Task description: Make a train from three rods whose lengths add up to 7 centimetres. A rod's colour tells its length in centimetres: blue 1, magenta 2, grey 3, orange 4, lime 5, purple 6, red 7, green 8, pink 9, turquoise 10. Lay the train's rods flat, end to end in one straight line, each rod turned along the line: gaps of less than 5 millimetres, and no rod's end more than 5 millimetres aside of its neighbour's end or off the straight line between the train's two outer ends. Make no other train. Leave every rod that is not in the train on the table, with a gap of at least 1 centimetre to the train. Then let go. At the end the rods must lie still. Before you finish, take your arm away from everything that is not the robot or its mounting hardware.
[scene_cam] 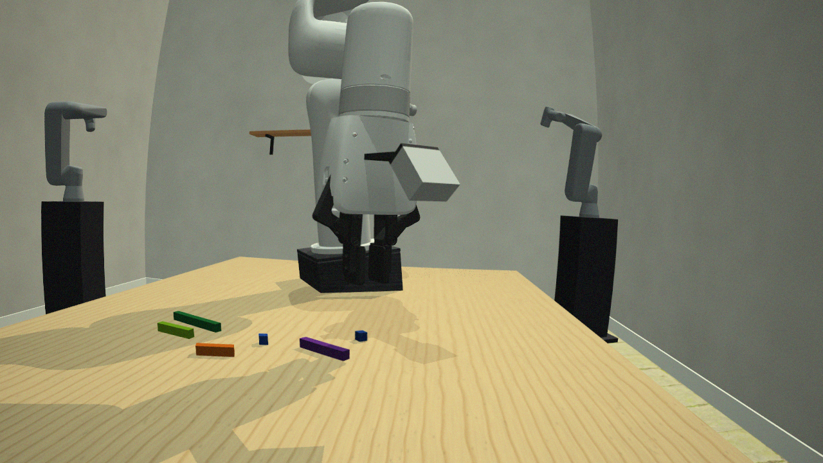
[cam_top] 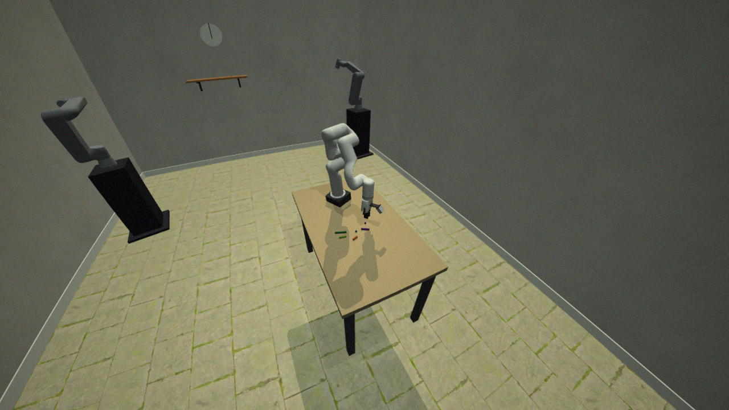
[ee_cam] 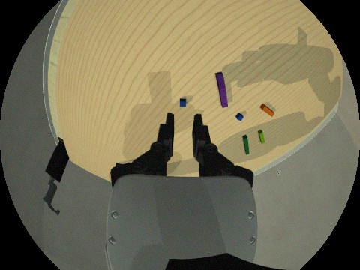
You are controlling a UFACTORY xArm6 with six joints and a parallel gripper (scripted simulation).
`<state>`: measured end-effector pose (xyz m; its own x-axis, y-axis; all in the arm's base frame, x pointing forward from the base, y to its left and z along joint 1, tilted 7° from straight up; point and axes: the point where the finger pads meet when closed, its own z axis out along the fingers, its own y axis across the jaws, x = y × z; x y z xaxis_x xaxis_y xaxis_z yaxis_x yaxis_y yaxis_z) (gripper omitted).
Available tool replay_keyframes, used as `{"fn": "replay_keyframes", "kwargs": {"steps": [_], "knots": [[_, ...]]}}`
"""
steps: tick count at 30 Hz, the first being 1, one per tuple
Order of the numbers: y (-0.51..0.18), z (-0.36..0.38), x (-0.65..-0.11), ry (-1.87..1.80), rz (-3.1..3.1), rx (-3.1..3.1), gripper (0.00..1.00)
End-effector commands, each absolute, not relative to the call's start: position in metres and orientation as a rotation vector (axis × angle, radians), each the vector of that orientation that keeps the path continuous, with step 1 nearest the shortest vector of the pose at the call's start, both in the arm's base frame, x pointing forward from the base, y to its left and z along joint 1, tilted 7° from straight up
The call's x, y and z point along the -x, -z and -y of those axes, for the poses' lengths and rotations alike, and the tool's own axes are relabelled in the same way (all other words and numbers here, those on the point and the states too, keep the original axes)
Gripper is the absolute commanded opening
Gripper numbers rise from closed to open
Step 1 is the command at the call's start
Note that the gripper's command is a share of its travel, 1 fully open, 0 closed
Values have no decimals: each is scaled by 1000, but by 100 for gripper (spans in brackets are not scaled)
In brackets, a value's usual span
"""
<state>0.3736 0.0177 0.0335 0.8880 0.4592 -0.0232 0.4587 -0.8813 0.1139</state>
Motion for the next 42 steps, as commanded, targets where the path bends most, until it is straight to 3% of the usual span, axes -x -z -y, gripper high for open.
{"fn": "replay_keyframes", "kwargs": {"steps": [1,42], "knots": [[-33,-18,-375,-12,-717,-2938,24],[13,-14,-377,-12,-716,-2938,24]]}}
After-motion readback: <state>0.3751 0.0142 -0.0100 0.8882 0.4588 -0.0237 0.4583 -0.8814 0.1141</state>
